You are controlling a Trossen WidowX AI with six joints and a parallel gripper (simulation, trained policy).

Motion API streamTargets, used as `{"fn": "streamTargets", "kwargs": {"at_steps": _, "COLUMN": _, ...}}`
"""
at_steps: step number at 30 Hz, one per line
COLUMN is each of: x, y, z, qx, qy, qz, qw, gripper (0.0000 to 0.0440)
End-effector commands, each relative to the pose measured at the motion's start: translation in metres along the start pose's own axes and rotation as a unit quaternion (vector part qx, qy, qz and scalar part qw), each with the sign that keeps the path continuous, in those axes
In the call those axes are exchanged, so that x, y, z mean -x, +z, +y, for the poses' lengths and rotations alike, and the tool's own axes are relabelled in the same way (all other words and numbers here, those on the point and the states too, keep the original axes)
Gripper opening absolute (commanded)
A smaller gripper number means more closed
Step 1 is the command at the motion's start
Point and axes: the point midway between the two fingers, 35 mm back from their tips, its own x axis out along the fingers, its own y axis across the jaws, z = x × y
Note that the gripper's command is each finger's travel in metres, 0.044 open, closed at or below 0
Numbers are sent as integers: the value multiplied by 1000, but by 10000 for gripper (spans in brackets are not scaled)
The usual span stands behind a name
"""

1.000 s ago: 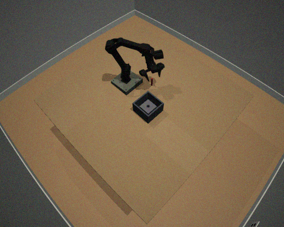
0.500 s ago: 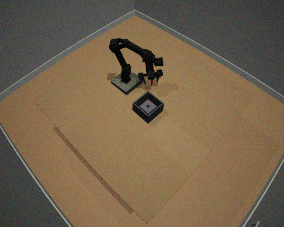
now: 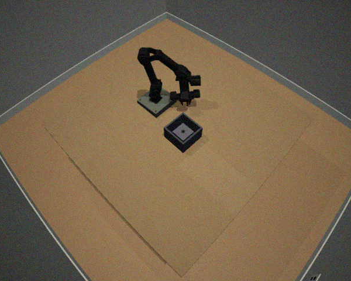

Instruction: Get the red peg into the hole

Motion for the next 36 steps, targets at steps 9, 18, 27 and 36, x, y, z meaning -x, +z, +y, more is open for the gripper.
{"fn": "streamTargets", "kwargs": {"at_steps": 9, "x": 9, "y": 8, "z": 3, "qx": 0, "qy": 1, "qz": 7, "qw": 1000, "gripper": 18}}
{"fn": "streamTargets", "kwargs": {"at_steps": 18, "x": 35, "y": 32, "z": 5, "qx": 28, "qy": 8, "qz": -34, "qw": 999, "gripper": 10}}
{"fn": "streamTargets", "kwargs": {"at_steps": 27, "x": 64, "y": 62, "z": 10, "qx": 37, "qy": 13, "qz": -66, "qw": 997, "gripper": 0}}
{"fn": "streamTargets", "kwargs": {"at_steps": 36, "x": 85, "y": 98, "z": 13, "qx": 25, "qy": 11, "qz": -88, "qw": 996, "gripper": 0}}
